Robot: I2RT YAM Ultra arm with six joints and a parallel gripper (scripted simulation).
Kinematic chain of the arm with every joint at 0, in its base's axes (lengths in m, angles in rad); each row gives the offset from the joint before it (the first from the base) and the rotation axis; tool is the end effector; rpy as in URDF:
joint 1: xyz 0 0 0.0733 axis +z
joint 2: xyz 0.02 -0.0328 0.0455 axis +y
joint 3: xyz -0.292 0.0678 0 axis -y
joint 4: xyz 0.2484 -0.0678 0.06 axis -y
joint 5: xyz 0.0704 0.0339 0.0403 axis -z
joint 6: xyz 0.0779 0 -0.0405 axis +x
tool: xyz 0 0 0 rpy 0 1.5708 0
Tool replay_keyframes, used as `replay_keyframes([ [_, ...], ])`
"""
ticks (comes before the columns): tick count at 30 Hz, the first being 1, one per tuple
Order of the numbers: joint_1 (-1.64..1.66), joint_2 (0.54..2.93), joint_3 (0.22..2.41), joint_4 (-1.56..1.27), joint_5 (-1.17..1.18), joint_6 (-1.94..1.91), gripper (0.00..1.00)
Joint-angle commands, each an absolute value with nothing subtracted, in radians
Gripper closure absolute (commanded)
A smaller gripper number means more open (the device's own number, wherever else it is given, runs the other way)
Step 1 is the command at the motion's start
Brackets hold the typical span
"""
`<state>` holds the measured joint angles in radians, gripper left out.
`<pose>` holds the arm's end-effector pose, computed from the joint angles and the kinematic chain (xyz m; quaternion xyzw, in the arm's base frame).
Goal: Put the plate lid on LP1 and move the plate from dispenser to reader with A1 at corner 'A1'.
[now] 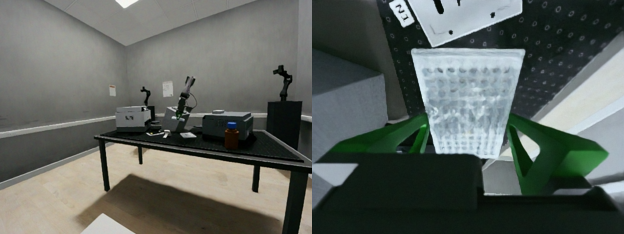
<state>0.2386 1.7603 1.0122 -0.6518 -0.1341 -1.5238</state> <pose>0.3109 0.0875 0.1351 -0.7706 0.6281 0.0024 0.1082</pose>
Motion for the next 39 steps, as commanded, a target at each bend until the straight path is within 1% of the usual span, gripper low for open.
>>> replay_keyframes([
  [1,0.2,1.782,1.045,-0.653,-0.148,-1.519,0.14],
  [39,-0.072,1.919,1.084,-0.689,-0.182,-1.528,0.14],
])
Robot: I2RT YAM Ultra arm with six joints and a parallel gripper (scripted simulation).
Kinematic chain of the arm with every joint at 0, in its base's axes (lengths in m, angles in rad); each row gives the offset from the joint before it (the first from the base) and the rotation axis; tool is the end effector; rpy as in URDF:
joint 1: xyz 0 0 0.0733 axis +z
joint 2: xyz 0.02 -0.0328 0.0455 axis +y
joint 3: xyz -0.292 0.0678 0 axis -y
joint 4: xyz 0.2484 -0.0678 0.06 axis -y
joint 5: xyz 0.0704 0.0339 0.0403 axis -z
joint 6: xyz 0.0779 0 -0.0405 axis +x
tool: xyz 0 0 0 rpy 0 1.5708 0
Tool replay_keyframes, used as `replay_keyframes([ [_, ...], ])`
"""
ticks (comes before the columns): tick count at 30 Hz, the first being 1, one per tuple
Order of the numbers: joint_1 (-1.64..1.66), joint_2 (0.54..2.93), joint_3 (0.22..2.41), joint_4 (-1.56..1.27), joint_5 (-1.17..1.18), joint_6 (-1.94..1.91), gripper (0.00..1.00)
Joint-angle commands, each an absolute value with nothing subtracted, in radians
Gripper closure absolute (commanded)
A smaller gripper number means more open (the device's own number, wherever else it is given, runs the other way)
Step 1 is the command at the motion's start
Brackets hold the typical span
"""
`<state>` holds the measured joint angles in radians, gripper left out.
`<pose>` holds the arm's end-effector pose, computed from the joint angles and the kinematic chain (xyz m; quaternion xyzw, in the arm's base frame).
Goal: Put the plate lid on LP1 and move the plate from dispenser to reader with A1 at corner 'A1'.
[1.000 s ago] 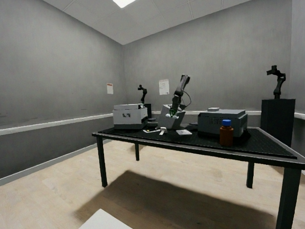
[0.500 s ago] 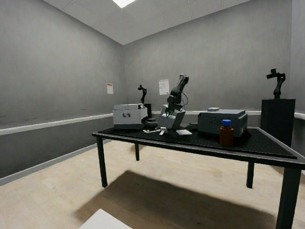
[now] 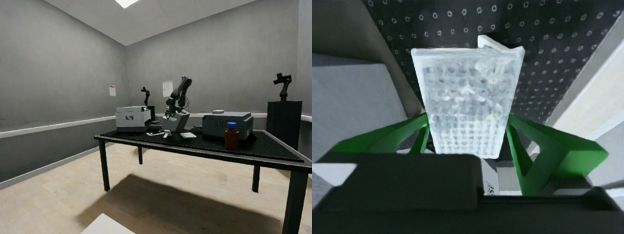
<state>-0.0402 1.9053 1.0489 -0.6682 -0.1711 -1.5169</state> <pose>0.3308 0.0011 0.0992 -0.6719 0.7354 0.0447 0.0764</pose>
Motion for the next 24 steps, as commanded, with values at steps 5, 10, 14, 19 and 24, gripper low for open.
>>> replay_keyframes([
  [5,-0.097,1.932,1.089,-0.695,-0.184,-1.507,0.14],
  [10,-0.136,1.947,1.089,-0.696,-0.186,-1.531,0.14],
  [14,-0.169,1.963,1.094,-0.703,-0.19,-1.507,0.14],
  [19,-0.193,1.971,1.093,-0.7,-0.187,-1.537,0.14],
  [24,-0.235,1.99,1.1,-0.708,-0.19,-1.511,0.14],
])
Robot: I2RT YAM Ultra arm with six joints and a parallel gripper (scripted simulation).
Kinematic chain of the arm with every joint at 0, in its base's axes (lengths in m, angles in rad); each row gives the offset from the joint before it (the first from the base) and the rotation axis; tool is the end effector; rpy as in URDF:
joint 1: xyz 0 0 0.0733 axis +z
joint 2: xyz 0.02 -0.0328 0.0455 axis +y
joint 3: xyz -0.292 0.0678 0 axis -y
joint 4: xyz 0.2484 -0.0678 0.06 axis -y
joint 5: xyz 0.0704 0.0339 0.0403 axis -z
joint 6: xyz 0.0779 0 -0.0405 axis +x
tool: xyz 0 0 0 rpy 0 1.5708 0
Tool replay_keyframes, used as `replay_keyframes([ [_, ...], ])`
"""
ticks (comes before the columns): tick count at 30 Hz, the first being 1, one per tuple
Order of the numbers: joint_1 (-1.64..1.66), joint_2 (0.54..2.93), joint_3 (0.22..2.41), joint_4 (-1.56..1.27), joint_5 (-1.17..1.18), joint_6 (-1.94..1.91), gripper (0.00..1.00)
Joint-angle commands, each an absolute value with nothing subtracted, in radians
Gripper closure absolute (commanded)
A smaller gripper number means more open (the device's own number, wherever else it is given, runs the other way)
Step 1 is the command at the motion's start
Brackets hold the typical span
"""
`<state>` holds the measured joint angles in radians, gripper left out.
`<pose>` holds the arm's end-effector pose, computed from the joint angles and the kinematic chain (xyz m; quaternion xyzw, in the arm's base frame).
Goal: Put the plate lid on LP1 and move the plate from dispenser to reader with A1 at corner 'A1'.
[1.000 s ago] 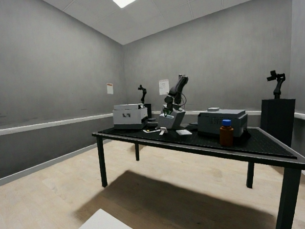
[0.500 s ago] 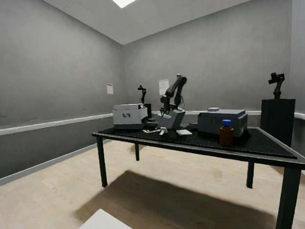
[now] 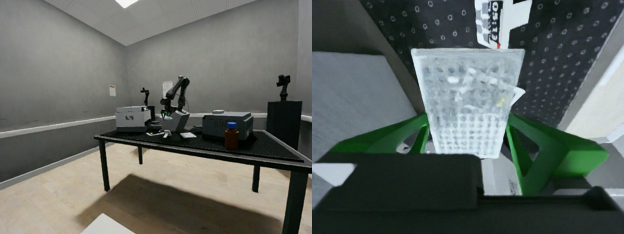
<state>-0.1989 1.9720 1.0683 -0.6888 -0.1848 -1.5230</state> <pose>0.3280 -0.0504 0.0827 -0.6113 0.7859 0.0683 0.0629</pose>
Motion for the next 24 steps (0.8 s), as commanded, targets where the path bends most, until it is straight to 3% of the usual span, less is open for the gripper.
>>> replay_keyframes([
  [1,-0.243,1.993,1.1,-0.708,-0.189,-1.516,0.14],
  [24,-0.417,2.063,1.122,-0.721,-0.191,-1.555,0.14],
])
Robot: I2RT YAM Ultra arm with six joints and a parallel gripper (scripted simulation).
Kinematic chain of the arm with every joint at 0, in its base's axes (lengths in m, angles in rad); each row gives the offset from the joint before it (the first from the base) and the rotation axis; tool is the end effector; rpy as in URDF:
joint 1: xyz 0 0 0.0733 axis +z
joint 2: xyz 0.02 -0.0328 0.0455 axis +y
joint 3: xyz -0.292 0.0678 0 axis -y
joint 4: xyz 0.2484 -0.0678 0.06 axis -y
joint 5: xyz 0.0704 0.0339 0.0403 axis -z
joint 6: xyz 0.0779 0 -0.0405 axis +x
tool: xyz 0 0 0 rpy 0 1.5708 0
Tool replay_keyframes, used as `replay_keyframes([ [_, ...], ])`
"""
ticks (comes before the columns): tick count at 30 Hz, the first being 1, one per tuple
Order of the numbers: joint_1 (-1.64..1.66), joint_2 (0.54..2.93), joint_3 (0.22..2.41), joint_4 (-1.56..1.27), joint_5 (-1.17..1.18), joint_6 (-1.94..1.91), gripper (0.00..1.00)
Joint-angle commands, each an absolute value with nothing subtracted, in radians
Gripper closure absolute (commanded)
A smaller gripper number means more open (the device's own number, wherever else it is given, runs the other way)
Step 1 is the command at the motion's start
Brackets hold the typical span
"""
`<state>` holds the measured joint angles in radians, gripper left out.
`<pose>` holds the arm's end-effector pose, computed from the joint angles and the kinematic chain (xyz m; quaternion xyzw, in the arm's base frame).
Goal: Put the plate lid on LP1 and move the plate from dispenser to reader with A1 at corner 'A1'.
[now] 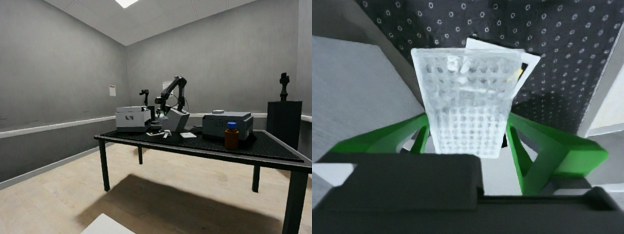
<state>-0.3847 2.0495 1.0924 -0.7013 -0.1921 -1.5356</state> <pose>0.3152 -0.1104 0.0632 -0.5377 0.8366 0.0906 0.0535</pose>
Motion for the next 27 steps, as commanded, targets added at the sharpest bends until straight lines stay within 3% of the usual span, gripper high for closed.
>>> replay_keyframes([
  [1,-0.426,2.067,1.123,-0.722,-0.195,-1.553,0.14],
  [27,-0.614,2.144,1.156,-0.743,-0.209,-1.541,0.14],
])
